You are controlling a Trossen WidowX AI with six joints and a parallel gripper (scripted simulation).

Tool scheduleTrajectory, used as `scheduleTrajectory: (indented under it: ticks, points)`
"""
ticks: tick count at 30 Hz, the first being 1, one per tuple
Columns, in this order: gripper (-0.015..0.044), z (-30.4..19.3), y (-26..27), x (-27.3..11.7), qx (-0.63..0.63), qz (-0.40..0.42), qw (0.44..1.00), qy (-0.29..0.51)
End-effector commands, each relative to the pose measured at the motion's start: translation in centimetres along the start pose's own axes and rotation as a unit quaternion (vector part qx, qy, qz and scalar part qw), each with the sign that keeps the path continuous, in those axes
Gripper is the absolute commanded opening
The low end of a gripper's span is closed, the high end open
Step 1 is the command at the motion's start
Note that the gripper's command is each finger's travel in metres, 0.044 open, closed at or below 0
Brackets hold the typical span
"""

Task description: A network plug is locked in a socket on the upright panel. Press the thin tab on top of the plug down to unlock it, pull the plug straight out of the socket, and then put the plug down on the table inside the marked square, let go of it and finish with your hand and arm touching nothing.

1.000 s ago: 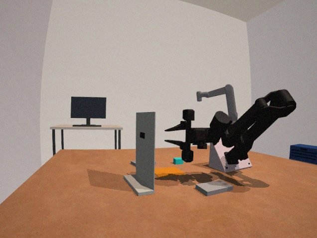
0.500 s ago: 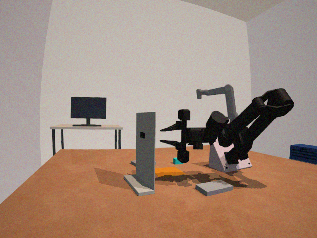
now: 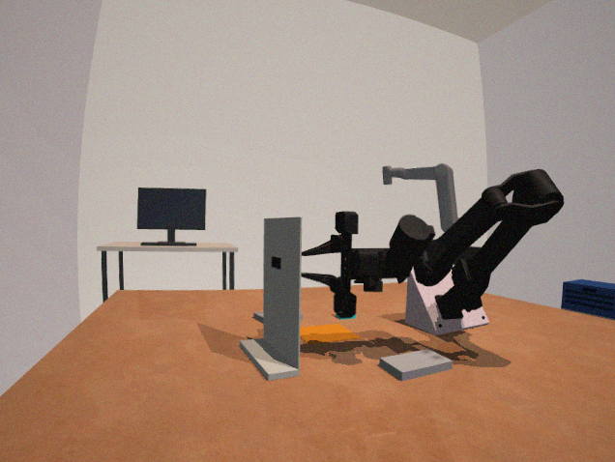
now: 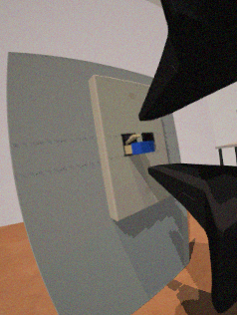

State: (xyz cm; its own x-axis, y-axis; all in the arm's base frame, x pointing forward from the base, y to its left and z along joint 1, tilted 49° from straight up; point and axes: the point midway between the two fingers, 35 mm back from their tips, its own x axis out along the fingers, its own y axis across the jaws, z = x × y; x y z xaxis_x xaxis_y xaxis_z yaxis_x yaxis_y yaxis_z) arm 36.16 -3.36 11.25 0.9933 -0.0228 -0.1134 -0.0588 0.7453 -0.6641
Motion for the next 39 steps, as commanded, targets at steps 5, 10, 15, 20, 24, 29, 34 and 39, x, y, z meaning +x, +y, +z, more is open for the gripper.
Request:
scheduleTrajectory:
  ticks: [5, 10, 15, 20, 24, 29, 34, 39]
  points:
    - [0.0156, 0.19, -0.03, 1.25, 0.001, -0.003, 1.0, 0.003]
    - [0.0149, 0.31, 0.0, 1.63, 0.001, -0.003, 1.0, 0.003]
    - [0.0116, 0.31, 0.0, 1.63, 0.001, -0.003, 1.0, 0.003]
    - [0.0083, 0.31, 0.0, 1.63, 0.001, -0.003, 1.0, 0.003]
    - [0.0056, 0.31, 0.0, 1.63, 0.001, -0.003, 1.0, 0.003]
    - [0.0023, 0.31, 0.0, 1.63, 0.001, -0.003, 1.0, 0.003]
    - [0.0, 0.31, 0.0, 1.63, 0.001, -0.003, 1.0, 0.003]
    - [0.0, 0.28, 0.01, 1.49, 0.001, -0.003, 1.0, 0.003]
